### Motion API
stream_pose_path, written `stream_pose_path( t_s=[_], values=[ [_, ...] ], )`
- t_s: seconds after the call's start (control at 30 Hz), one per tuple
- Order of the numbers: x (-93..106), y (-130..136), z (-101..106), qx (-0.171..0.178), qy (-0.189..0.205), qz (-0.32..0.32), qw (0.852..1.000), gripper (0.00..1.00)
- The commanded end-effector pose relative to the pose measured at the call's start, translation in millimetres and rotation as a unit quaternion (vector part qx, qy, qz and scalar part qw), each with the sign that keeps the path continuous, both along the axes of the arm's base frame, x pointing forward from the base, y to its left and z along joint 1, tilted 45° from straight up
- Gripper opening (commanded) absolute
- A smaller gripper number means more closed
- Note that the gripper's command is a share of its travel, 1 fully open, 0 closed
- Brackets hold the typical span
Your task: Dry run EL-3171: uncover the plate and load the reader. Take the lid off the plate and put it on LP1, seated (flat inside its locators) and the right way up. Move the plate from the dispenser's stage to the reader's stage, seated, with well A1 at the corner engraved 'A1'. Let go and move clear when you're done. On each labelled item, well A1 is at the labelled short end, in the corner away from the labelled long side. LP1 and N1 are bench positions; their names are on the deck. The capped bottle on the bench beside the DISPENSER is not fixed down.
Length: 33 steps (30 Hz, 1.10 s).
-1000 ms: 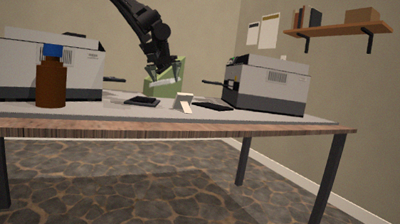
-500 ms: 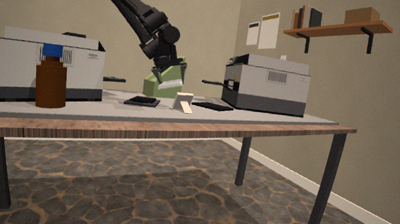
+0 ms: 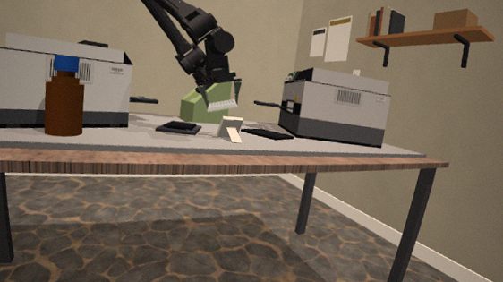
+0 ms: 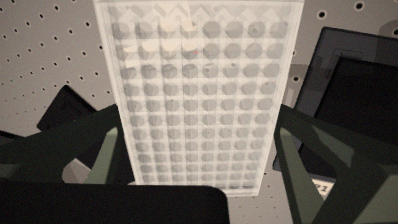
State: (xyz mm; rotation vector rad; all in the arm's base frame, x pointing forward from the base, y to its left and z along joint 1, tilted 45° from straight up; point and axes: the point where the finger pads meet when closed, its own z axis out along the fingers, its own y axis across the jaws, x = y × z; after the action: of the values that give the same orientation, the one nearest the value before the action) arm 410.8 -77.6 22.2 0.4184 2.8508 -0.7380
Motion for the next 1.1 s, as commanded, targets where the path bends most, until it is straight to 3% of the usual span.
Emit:
stream_pose_path(
  t_s=[0.0, 0.17, 0.37, 0.5, 0.67, 0.8, 1.07],
  values=[
    [18.2, 16, 3, -0.006, 0.01, 0.044, 0.999, 0.86],
    [26.6, 24, 5, -0.003, 0.007, 0.055, 0.998, 0.86],
    [39.8, 37, -9, -0.01, 0.022, 0.089, 0.996, 0.86],
    [30.2, 28, -8, -0.014, 0.039, 0.106, 0.994, 0.86],
    [32.3, 32, -14, -0.016, 0.05, 0.12, 0.991, 0.86],
    [47.4, 51, -21, -0.018, 0.053, 0.144, 0.988, 0.86],
    [58.6, 57, -26, -0.025, 0.07, 0.181, 0.981, 0.86]
  ],
)
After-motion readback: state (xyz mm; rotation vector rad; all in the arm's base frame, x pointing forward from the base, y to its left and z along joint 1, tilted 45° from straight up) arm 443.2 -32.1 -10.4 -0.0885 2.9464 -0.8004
